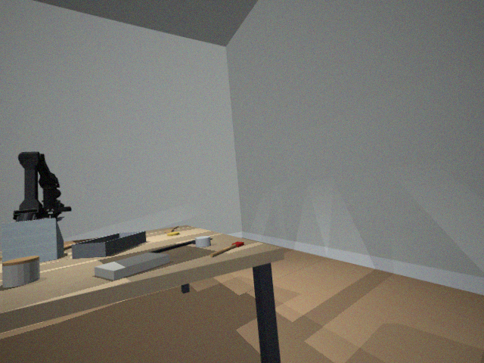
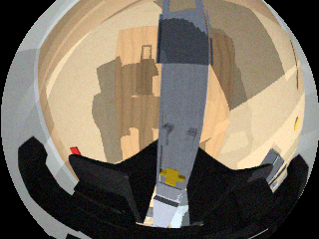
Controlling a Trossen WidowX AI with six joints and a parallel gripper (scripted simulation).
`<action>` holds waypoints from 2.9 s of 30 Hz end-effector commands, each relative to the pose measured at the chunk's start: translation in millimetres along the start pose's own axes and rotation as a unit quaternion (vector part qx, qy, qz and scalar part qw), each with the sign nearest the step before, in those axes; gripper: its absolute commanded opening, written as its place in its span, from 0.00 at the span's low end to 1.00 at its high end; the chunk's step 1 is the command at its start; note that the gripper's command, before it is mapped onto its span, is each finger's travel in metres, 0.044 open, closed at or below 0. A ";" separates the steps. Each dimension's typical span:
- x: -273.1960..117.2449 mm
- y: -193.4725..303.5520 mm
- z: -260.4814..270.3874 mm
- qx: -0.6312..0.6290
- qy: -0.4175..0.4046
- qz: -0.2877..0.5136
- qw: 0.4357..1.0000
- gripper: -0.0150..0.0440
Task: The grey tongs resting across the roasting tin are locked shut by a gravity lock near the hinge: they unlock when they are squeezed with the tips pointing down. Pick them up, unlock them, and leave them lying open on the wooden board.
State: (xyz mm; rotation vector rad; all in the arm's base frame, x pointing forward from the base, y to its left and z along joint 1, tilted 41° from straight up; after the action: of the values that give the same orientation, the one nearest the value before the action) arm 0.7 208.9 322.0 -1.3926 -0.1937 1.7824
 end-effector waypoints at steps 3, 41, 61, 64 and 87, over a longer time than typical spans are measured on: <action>13.7 -0.8 0.4 0.002 0.003 0.003 1.000 0.00; 75.6 3.5 -1.2 -0.001 0.006 0.003 1.000 0.00; 81.0 4.8 -1.5 -0.004 0.004 0.002 1.000 0.40; 81.0 4.8 -1.5 -0.004 0.004 0.002 1.000 0.53; 49.9 -47.4 17.1 0.002 0.003 -0.001 1.000 1.00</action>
State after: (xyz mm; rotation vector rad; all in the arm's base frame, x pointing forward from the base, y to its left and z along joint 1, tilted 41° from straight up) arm 3.0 269.9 293.3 -1.3963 -0.1927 1.7740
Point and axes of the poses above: the point midway between the two fingers, 35 mm back from their tips, its own x axis out along the fingers, its own z axis across the jaws, y = z × x, the point moved 8 cm from there along -x, back along the fingers, and after that the axes turned 15 degrees about x, right-handed, at the moved point
